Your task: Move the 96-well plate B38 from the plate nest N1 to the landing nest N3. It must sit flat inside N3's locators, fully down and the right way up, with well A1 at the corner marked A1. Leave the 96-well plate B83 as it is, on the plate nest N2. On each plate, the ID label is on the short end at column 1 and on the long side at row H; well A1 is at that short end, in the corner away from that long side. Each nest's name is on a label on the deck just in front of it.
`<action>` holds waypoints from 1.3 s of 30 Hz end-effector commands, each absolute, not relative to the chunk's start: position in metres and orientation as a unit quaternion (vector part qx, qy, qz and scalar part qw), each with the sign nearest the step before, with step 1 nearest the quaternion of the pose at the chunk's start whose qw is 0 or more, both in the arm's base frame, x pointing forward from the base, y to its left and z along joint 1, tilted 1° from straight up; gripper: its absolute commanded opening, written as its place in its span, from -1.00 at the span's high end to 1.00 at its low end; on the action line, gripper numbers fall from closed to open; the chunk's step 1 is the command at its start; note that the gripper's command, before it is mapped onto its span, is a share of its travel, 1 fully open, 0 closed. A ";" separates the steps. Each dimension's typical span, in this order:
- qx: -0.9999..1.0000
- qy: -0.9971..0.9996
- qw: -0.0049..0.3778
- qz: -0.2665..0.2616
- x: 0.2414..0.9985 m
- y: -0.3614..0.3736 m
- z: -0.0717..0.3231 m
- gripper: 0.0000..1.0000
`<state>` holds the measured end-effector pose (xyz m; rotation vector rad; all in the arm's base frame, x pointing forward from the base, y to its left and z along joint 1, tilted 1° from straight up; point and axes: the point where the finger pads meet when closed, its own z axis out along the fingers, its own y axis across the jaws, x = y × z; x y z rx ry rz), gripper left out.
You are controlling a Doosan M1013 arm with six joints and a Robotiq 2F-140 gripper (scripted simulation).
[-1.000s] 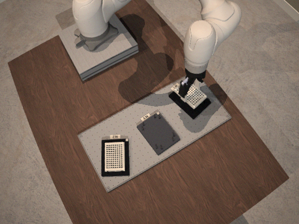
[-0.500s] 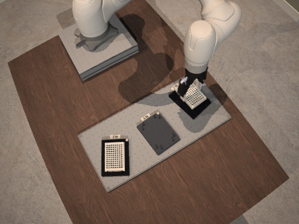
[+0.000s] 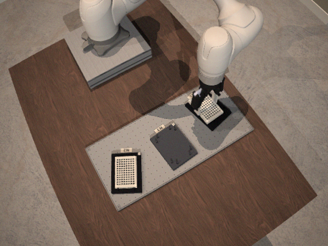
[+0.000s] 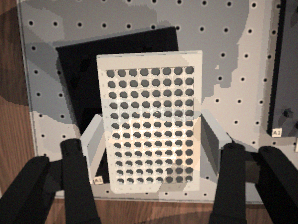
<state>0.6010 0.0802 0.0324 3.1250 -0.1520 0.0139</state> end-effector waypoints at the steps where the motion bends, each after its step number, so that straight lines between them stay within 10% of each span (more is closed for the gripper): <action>1: 0.999 -0.048 0.006 0.006 0.604 0.058 0.036 1.00; 39: 0.999 -0.048 0.006 0.006 0.626 -0.115 0.039 1.00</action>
